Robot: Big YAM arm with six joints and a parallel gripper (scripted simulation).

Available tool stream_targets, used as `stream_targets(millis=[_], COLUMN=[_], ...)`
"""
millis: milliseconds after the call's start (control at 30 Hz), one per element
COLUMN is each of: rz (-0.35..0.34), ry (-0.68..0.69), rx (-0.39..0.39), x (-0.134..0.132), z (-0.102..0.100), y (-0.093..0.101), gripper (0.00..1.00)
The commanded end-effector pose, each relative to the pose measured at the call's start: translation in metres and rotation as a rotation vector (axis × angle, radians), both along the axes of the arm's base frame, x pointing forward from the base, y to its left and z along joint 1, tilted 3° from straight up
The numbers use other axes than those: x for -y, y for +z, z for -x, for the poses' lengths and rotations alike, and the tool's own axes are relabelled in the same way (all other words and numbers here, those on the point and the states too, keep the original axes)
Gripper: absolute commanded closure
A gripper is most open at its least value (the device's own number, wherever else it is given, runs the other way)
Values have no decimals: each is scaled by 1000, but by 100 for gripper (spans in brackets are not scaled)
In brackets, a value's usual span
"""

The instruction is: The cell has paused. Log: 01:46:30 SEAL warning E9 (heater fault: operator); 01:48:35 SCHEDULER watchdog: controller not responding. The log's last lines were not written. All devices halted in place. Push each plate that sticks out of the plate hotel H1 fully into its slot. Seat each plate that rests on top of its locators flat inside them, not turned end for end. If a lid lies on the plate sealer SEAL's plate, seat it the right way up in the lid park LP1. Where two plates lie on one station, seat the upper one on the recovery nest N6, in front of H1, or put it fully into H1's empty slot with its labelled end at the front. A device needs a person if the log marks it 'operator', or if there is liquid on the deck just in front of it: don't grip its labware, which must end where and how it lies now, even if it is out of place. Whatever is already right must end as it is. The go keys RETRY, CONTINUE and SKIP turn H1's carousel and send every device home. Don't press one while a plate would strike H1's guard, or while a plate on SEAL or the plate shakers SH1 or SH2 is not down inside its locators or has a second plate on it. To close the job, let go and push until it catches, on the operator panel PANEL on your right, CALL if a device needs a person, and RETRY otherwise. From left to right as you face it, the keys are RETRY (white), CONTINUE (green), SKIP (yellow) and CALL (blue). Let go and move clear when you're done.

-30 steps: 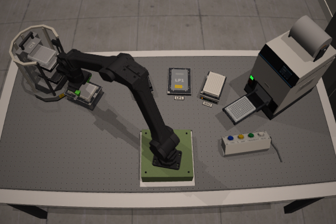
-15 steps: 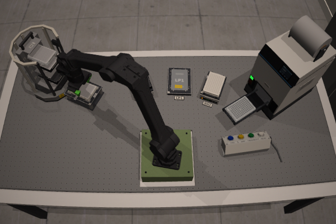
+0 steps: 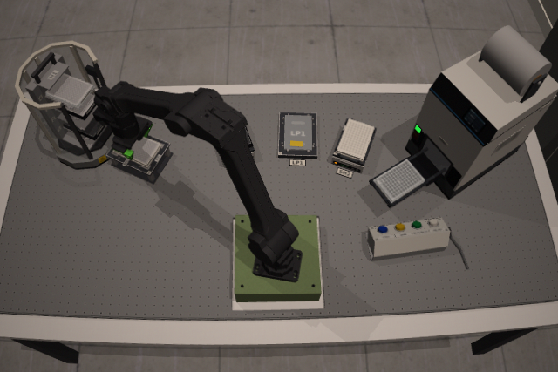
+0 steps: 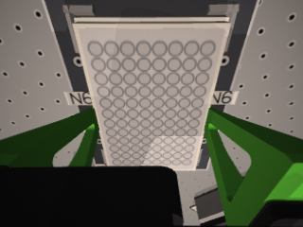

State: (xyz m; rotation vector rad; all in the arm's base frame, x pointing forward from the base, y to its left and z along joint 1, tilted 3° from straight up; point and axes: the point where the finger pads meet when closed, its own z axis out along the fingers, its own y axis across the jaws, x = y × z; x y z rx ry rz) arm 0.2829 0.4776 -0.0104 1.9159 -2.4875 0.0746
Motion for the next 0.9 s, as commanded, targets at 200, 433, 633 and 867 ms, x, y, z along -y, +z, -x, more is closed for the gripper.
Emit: stream_targets(millis=[200, 433, 633, 867], rz=[-15, -15, -15, -15], ry=[8, 9, 9, 9], rx=[8, 8, 8, 8], x=[-16, -16, -16, -16], z=[-13, -13, -13, -13], y=[4, 4, 4, 4], gripper=[0, 0, 0, 0])
